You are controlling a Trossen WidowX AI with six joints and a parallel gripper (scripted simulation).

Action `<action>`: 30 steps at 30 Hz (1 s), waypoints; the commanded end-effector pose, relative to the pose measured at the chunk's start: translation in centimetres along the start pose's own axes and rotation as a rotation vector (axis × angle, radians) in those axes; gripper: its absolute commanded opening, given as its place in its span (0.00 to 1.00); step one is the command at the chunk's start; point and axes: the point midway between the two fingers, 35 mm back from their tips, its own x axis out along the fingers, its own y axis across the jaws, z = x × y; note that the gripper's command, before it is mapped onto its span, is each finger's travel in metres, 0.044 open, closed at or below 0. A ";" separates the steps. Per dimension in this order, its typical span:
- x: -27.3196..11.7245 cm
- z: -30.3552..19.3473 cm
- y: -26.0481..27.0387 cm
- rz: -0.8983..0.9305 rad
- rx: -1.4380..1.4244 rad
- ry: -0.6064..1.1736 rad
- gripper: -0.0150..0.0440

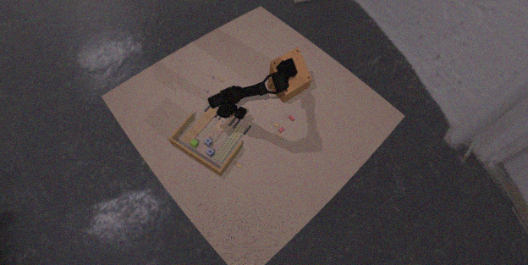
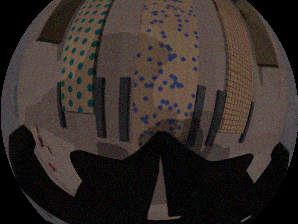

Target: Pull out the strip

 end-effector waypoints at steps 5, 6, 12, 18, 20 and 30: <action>0.5 -2.0 0.2 0.004 0.005 0.023 0.25; 0.5 -2.2 0.2 0.004 0.005 0.024 0.25; 0.5 -3.1 0.2 0.004 0.005 0.024 0.25; 0.4 -4.0 0.2 0.004 0.006 0.024 0.25; 0.4 -4.3 0.2 0.004 0.006 0.025 0.25; 0.4 -5.8 0.3 0.004 0.006 0.025 0.25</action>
